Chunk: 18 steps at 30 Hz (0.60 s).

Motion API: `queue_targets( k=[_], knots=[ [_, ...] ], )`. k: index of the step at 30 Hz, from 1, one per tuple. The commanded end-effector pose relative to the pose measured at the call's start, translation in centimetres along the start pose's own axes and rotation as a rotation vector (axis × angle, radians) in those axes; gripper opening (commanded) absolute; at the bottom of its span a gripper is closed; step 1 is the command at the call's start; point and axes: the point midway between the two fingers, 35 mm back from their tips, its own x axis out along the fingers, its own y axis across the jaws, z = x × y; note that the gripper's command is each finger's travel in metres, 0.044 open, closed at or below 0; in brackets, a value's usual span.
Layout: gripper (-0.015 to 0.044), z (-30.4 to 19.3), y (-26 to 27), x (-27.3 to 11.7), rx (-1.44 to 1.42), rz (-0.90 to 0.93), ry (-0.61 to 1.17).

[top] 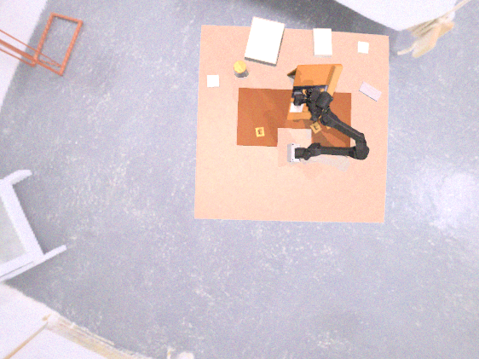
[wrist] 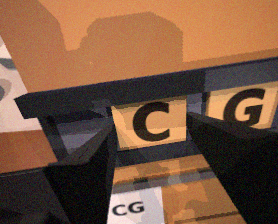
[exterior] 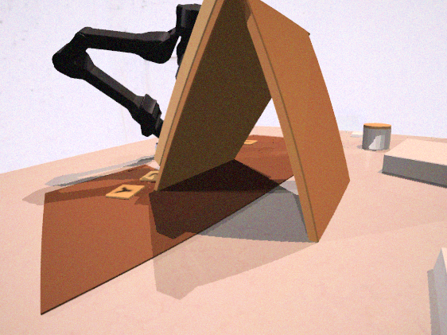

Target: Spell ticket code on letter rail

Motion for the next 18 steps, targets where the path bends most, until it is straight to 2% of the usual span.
queue_targets(
  k=[1, 11, 18],
  knots=[
    [0.0, -0.04, -0.21, -0.02, -0.005, 0.005, 0.0],
    [0.0, -0.05, -0.88, -0.01, -0.006, 0.005, 0.0],
    [0.0184, -0.01, -0.79, 0.01, 0.0, 0.0, 0.0]
  ],
)
